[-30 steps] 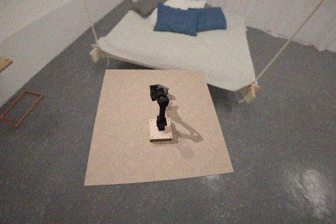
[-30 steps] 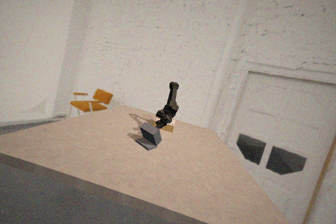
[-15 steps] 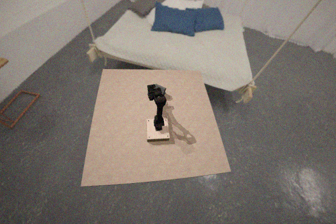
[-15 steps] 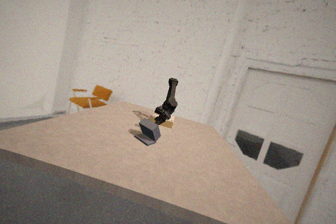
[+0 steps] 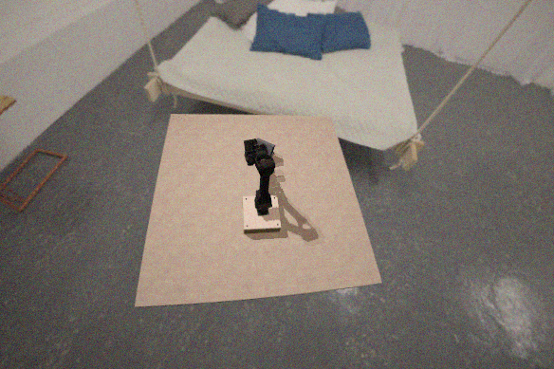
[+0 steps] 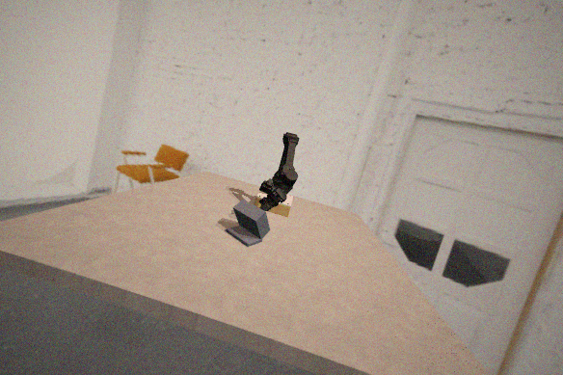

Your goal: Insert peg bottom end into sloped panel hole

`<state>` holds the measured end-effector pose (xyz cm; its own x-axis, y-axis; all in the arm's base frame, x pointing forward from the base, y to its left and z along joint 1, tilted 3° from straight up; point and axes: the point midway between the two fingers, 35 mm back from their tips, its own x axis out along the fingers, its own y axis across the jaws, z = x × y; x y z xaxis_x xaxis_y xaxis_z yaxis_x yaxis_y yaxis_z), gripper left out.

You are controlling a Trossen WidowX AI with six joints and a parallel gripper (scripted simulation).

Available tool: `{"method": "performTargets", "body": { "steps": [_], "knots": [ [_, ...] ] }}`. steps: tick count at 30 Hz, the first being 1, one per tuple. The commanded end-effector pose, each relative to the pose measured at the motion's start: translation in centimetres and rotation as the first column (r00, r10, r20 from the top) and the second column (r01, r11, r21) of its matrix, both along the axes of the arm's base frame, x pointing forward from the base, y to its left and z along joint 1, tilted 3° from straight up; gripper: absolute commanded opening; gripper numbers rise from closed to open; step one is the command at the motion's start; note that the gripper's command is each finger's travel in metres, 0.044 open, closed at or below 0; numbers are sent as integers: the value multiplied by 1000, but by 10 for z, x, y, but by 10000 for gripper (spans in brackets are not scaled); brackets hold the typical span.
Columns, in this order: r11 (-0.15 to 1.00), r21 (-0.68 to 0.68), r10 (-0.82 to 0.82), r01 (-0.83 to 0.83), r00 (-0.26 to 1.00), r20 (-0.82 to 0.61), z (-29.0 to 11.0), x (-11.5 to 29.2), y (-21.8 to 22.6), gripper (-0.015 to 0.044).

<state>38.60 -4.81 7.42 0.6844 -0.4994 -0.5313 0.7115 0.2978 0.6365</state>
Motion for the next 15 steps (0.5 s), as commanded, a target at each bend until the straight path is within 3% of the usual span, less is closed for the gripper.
{"method": "performTargets", "body": {
  "steps": [1, 10, 15],
  "knots": [
    [1000, 0, 0, 0, 1000, -1, 0, 0, 0, 210],
    [1000, 0, 0, 0, 1000, -1, 2, -2, 2, 440],
    [1000, 2, 0, 0, 1000, -1, 5, -6, 6, 440]
  ]
}}
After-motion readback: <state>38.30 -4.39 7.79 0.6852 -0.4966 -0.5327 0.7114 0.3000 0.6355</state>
